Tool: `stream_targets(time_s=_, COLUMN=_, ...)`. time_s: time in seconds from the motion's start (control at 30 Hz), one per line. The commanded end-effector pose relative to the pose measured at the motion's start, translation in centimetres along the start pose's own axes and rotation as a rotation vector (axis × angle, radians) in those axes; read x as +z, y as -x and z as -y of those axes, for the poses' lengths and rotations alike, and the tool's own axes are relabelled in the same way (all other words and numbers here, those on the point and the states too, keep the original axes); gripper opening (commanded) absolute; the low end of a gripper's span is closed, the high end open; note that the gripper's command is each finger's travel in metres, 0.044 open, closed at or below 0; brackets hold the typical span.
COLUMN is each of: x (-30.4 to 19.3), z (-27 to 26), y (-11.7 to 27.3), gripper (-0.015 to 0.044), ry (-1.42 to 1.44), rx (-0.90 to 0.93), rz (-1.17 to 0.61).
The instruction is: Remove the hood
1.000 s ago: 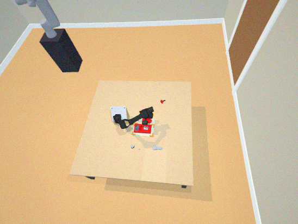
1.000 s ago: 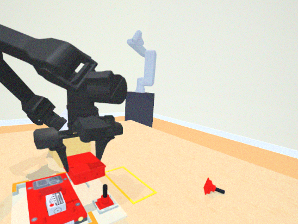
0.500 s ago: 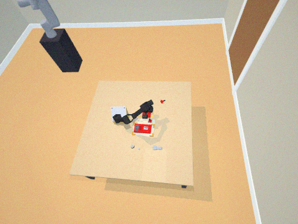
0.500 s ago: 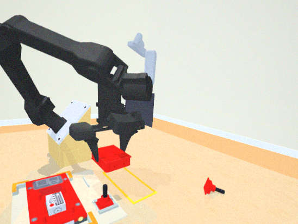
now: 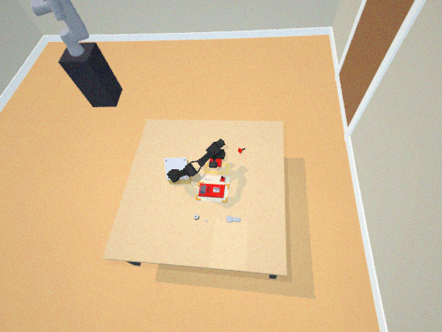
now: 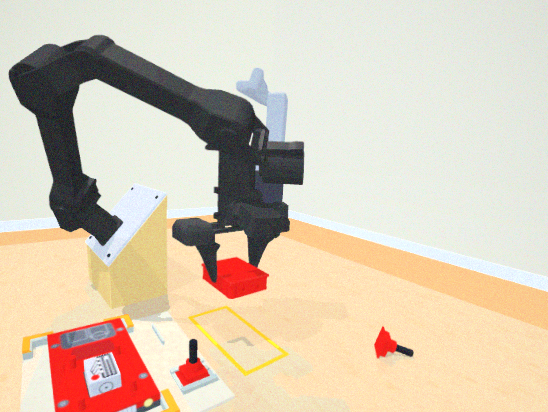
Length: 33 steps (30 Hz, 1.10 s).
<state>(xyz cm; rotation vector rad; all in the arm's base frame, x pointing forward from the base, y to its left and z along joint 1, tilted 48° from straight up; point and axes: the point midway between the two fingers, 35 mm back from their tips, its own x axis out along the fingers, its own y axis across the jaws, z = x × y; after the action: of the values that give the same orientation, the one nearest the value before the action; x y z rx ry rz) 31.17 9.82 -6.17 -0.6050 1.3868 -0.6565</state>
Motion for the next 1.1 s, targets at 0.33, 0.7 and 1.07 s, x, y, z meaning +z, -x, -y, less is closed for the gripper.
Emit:
stream_targets(time_s=0.33, x=-0.4, z=-0.8, y=-0.8, gripper=0.0, ry=-0.004, rx=-0.003, rz=-0.008)
stream_targets(time_s=0.7, x=-0.3, z=-0.8, y=-1.7, gripper=0.0, ry=-0.004, rx=-0.002, rz=-0.008)
stream_targets(time_s=1.07, x=-0.3, z=-0.8, y=-2.5, gripper=0.0, ry=-0.004, rx=-0.002, rz=-0.008)
